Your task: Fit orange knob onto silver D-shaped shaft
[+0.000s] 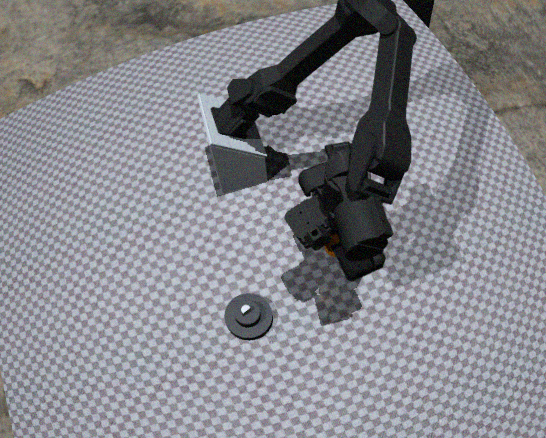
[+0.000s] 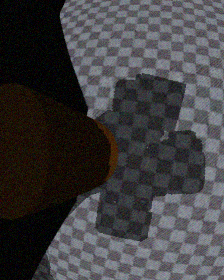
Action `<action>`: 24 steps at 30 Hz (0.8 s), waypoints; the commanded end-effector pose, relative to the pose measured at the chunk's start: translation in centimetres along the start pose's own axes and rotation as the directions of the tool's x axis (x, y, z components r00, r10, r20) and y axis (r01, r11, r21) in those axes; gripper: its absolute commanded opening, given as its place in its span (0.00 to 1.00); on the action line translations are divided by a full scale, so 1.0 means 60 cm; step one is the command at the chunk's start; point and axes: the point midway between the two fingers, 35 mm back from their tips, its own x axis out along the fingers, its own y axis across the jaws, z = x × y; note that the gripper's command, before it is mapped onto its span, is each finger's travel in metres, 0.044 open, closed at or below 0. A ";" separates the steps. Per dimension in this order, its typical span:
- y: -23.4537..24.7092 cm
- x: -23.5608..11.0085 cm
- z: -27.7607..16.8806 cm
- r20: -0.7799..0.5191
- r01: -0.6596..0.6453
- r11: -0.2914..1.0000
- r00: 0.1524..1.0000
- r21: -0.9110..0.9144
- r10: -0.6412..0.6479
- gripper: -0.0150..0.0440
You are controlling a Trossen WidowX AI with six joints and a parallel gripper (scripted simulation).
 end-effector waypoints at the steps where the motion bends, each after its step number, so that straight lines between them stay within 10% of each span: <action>1: 0.003 0.024 0.004 0.005 0.004 1.000 1.000 0.005 -0.004 0.25; 24: 0.004 0.171 -0.003 -0.012 0.032 0.999 0.999 -0.002 -0.032 0.25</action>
